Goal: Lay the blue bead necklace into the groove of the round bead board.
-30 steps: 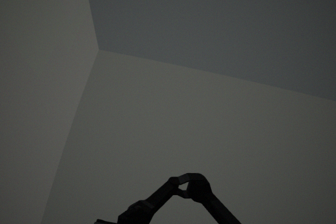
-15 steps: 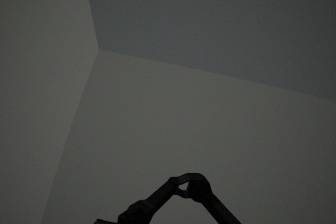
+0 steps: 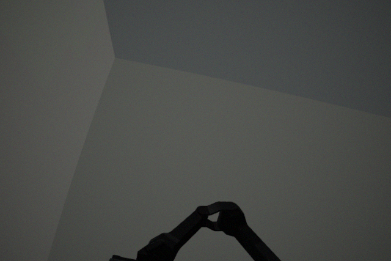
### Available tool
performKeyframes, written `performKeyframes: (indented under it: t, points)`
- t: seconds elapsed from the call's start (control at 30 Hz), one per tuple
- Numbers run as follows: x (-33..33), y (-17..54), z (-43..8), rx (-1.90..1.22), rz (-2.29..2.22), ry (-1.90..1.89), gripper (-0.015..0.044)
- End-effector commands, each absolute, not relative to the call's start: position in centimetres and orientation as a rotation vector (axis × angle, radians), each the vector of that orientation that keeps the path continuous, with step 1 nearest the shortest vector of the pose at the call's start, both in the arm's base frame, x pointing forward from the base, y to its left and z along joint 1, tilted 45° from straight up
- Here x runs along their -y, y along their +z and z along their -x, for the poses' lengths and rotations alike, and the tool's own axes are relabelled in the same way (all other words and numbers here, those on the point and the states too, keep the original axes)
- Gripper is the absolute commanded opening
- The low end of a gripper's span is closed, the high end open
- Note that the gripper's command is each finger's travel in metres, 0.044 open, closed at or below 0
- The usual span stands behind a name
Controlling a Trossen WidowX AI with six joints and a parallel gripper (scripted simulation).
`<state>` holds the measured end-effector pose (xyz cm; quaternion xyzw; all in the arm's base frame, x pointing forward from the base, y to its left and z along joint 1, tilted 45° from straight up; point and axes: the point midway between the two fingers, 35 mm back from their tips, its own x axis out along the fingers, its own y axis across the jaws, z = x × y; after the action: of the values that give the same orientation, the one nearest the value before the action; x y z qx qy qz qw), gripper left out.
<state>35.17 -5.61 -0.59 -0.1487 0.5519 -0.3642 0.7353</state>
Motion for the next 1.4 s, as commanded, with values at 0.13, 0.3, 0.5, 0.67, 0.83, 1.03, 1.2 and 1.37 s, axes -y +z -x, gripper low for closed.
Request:
performKeyframes:
  t: [0.13, 0.3, 0.5, 0.67, 0.83, 1.03, 1.2, 1.37]
  points:
    - [5.6, -0.6, -35.2, -1.212, 0.326, -0.801, 0.0000]
    - [5.6, -0.6, -35.2, -1.212, 0.326, -0.801, 0.0000]
    - [5.6, -0.6, -35.2, -1.212, 0.326, -0.801, 0.0000]
    - [5.2, -0.2, -35.1, -1.214, 0.334, -0.796, 0.0000]
    - [5.0, -0.3, -35.5, -1.214, 0.334, -0.796, 0.0000]
    - [4.6, -0.5, -36.4, -1.213, 0.334, -0.796, 0.0000]
    - [4.8, -0.8, -36.5, -1.213, 0.334, -0.796, 0.0000]
    - [4.8, -0.8, -36.4, -1.215, 0.330, -0.797, 0.0079]
